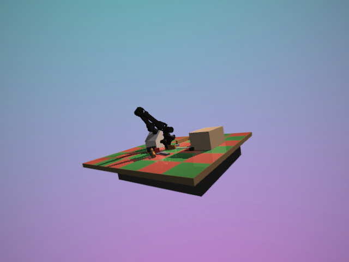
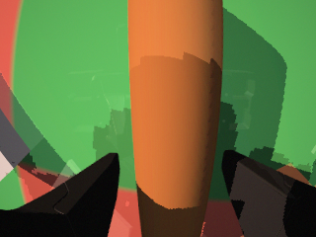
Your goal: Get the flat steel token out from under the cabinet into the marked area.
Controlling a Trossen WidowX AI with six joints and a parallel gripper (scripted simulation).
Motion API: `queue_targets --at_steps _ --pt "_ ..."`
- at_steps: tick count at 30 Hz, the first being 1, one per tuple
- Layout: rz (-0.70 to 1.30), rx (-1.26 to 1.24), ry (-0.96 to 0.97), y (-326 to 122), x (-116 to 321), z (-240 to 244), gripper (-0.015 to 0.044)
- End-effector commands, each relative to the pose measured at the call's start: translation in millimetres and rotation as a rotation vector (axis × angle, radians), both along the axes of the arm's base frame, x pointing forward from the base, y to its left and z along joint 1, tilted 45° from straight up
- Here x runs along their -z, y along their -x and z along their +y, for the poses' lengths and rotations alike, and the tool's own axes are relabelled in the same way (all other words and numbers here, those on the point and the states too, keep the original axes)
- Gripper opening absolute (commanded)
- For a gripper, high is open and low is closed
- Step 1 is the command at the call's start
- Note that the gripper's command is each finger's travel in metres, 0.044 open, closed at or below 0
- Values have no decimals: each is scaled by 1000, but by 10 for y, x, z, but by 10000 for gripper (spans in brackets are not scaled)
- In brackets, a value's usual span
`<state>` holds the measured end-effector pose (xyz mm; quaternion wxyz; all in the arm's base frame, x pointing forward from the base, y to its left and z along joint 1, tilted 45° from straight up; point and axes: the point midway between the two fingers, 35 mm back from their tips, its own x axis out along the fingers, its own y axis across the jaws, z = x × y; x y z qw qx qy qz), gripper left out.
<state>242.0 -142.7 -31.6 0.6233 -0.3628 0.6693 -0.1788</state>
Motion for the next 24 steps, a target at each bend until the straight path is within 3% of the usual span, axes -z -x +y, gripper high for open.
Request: queue_targets --at_steps 1,12,16,24 --pt "-1 -1 -3 0 -6 6 270" --pt "4 -5 -2 15 19 -17 270" --pt "-3 1 1 -2 -6 -12 165" --pt "-3 1 1 -2 -6 -12 111"
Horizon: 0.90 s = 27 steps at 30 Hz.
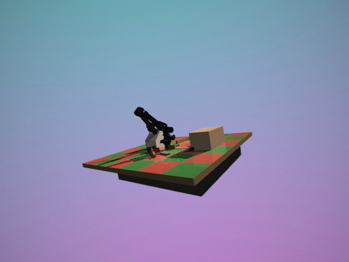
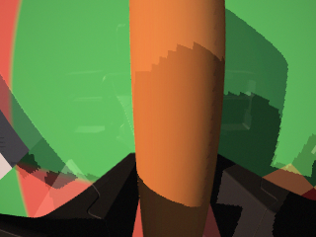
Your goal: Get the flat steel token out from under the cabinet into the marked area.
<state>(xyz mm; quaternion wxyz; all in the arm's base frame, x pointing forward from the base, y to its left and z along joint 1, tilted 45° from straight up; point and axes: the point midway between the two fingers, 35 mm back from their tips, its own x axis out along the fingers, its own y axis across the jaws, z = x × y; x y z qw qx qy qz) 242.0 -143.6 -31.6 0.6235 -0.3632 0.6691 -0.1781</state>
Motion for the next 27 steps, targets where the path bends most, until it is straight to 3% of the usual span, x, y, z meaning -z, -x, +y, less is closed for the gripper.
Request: queue_targets --at_steps 1,6,27 --pt "-3 2 2 -3 -5 -3 104" --pt "-3 2 2 -3 -5 -3 0" --pt "1 -3 -1 -194 39 51 0"
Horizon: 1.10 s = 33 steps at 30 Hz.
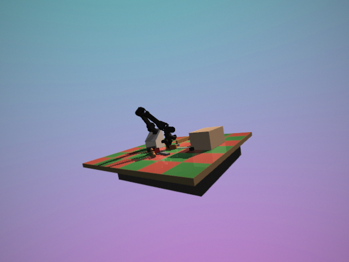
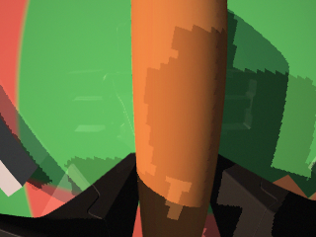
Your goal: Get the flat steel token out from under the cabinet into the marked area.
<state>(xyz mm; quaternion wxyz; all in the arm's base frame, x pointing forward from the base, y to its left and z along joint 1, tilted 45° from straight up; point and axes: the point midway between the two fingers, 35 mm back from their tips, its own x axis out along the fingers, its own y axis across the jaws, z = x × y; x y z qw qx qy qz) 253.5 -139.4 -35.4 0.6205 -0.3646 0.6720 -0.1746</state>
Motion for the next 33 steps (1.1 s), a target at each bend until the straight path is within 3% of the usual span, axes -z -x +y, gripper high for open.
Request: queue_targets --at_steps 1,33 --pt "-9 0 1 -91 4 12 0" --pt "-10 -2 -1 -442 84 115 0"
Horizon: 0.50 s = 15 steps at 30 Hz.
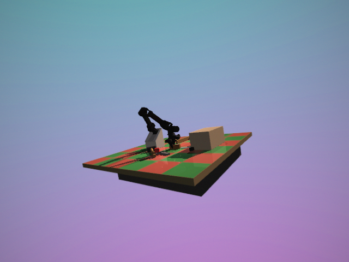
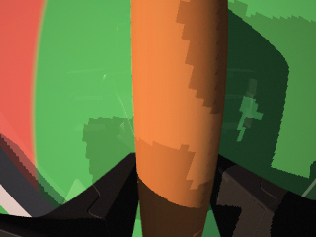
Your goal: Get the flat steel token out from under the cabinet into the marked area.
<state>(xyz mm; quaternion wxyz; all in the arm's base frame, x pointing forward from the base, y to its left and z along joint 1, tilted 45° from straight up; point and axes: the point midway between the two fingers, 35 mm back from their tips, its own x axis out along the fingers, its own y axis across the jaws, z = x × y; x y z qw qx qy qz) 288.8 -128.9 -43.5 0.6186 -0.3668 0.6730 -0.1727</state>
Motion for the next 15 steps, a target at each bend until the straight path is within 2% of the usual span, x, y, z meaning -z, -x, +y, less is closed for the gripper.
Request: queue_targets --at_steps 1,15 --pt "-16 2 -2 -100 6 14 0" --pt "-16 2 -3 -246 37 55 0"
